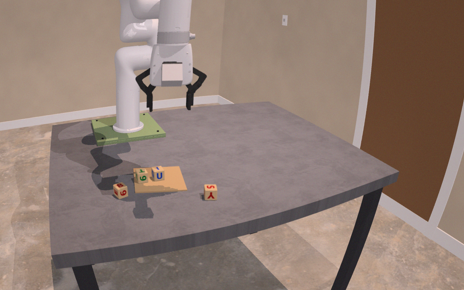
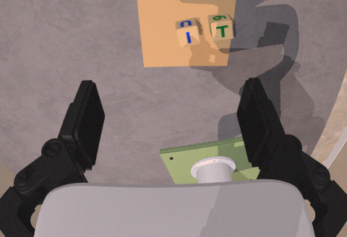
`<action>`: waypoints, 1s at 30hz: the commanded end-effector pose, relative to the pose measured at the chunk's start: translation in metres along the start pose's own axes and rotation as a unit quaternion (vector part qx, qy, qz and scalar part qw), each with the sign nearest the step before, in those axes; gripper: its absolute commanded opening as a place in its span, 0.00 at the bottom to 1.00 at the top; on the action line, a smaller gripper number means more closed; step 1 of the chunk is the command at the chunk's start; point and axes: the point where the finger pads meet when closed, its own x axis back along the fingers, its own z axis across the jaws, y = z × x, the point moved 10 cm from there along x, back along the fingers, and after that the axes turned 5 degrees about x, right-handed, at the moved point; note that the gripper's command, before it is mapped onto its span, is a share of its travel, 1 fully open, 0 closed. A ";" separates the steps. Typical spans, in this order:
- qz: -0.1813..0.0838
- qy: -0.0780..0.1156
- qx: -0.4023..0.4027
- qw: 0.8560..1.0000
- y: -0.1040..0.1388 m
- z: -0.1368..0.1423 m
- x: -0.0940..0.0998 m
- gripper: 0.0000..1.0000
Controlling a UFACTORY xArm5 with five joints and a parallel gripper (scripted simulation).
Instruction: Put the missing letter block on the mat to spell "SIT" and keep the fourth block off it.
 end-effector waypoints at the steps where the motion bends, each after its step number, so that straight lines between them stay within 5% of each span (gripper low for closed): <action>1: -0.003 0.001 -0.028 1.000 -0.033 -0.037 -0.025 1.00; 4: -0.003 0.001 -0.028 1.000 -0.033 -0.037 -0.025 1.00; 13: -0.003 0.001 -0.060 0.998 -0.058 -0.088 -0.065 1.00; 30: -0.003 0.001 -0.062 0.998 -0.059 -0.091 -0.068 1.00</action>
